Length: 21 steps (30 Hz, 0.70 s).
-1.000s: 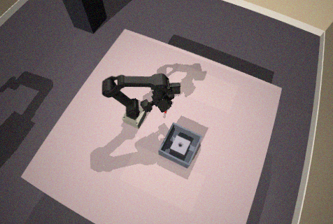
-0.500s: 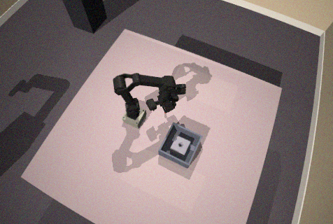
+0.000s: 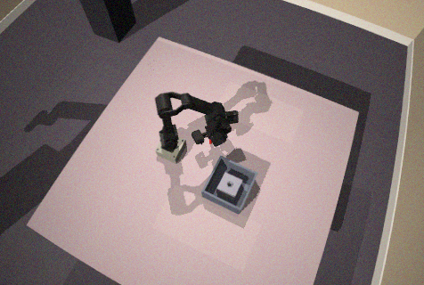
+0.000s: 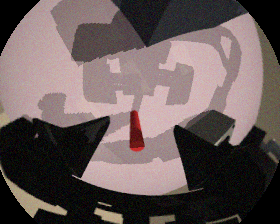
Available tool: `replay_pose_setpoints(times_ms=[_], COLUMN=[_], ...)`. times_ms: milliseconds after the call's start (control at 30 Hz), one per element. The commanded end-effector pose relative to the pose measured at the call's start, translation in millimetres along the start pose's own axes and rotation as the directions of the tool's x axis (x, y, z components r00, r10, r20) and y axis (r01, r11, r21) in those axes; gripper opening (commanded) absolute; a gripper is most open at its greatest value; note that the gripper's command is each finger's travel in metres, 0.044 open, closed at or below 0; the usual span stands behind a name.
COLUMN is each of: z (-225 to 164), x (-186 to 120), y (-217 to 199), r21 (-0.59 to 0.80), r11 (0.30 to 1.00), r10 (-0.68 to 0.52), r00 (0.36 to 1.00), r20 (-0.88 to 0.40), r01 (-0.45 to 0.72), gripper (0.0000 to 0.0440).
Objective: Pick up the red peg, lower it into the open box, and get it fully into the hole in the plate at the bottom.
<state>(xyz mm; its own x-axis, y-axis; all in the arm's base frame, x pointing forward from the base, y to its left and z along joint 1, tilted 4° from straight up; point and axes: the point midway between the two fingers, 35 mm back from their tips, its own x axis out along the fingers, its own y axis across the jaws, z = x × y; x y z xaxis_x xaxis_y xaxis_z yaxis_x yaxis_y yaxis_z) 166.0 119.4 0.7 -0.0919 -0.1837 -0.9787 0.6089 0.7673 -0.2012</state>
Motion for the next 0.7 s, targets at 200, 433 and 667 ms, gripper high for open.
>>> replay_pose_setpoints(times_ms=[200,433,667], z=[-1,-4,2], x=[34,45,38], y=[4,0,-1], r21=[0.01,0.014,0.006], r11=[1.0,0.999,0.997], r10=[-0.004,-0.049,-0.081], r00=[1.0,0.999,0.997], r20=[-0.001,-0.016,0.007], r01=[0.004,0.049,0.081], gripper=[0.0278,0.0097,0.0])
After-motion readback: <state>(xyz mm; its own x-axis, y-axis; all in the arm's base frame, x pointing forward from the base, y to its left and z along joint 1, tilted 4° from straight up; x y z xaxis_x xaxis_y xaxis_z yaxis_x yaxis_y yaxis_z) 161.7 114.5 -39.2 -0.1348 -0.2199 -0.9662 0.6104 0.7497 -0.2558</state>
